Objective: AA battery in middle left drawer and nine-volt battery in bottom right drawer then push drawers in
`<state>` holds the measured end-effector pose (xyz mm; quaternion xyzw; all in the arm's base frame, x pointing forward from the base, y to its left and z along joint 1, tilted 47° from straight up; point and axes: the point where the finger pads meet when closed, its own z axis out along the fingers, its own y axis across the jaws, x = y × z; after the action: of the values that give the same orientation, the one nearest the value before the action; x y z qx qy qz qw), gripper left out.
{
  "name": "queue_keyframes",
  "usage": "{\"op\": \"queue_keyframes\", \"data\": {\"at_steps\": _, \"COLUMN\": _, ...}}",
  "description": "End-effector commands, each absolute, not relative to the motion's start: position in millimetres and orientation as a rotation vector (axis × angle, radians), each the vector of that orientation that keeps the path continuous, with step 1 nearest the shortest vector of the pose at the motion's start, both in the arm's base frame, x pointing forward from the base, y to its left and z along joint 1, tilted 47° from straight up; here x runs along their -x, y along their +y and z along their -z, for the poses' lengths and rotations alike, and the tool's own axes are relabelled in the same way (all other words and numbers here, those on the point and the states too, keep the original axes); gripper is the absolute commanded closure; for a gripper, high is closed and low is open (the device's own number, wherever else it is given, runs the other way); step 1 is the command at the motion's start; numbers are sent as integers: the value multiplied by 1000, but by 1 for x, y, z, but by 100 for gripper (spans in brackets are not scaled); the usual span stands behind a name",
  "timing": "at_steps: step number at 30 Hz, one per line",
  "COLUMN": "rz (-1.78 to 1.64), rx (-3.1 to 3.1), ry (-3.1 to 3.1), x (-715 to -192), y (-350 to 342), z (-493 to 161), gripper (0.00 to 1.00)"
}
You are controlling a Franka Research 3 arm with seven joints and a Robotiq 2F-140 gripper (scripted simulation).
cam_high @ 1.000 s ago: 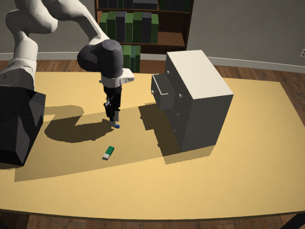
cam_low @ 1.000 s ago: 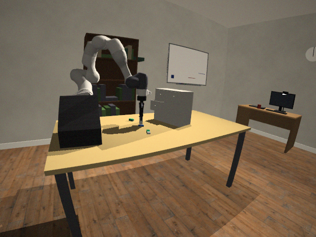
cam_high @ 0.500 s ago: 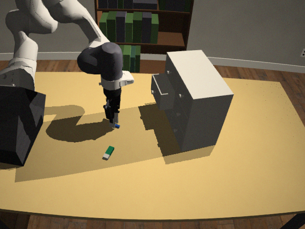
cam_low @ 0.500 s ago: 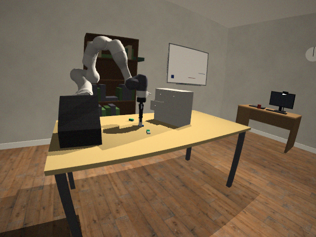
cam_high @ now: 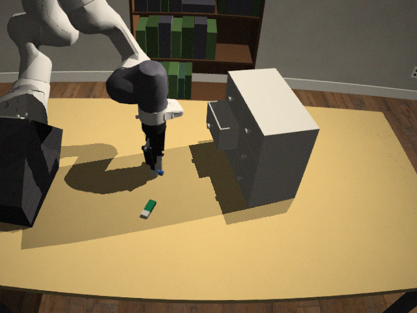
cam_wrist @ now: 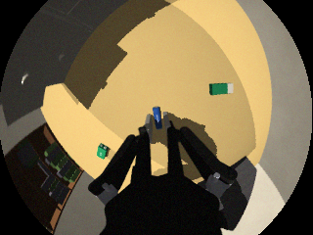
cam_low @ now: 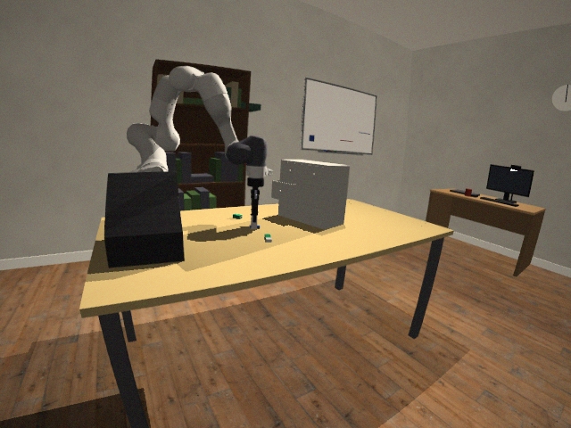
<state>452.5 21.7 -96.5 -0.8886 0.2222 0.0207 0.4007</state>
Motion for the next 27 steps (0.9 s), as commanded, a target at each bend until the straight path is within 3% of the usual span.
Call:
{"op": "queue_keyframes", "data": {"at_steps": 1, "rz": -49, "rx": 2247, "ry": 569, "x": -454, "y": 21, "z": 97, "gripper": 83}}
{"op": "queue_keyframes", "data": {"at_steps": 12, "rz": -49, "rx": 2247, "ry": 569, "x": -454, "y": 21, "z": 97, "gripper": 83}}
{"op": "queue_keyframes", "data": {"at_steps": 13, "rz": -49, "rx": 2247, "ry": 569, "x": -454, "y": 21, "z": 97, "gripper": 94}}
{"op": "queue_keyframes", "data": {"at_steps": 27, "rz": -49, "rx": 2247, "ry": 569, "x": -454, "y": 21, "z": 97, "gripper": 94}}
